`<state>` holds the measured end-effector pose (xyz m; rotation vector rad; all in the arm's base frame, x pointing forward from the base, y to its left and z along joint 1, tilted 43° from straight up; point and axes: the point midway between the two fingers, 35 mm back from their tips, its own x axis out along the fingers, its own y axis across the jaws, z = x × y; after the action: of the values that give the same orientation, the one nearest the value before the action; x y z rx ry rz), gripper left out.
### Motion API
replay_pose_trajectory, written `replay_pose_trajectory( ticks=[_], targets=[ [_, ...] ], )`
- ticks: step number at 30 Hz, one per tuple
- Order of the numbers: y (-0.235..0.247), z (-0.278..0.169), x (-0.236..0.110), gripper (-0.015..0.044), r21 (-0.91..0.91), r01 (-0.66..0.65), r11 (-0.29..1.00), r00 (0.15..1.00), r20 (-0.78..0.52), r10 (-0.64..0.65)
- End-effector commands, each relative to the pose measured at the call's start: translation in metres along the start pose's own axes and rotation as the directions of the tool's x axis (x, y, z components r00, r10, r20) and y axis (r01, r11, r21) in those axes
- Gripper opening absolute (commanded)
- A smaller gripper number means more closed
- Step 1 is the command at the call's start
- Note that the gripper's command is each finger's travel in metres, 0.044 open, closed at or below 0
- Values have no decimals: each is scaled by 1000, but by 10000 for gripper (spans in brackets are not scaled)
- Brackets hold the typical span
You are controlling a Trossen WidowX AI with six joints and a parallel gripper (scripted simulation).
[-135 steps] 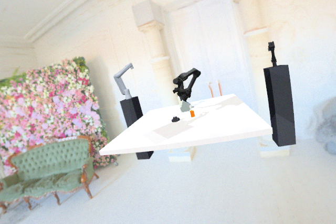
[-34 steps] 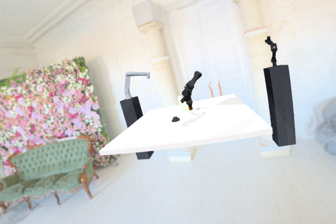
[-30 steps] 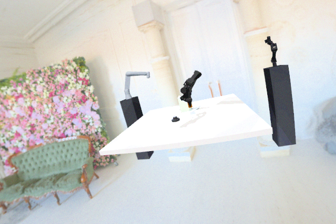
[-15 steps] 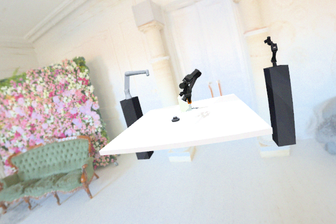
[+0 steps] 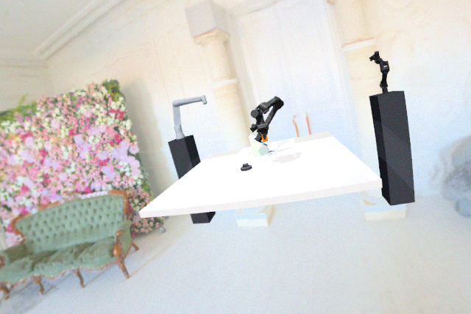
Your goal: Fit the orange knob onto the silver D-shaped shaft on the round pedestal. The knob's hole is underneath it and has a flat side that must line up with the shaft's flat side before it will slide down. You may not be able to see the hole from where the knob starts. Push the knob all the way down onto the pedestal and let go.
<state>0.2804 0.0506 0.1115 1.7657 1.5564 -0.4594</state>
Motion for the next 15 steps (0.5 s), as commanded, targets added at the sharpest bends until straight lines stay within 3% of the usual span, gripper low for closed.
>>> replay_pose_trajectory(
  ticks=[1,15],
  targets=[
    [-1,0,-8,0,4,-70,998,998,-3,70],
    [-6,0,-37,0,10,-328,945,945,0,328]
  ],
)
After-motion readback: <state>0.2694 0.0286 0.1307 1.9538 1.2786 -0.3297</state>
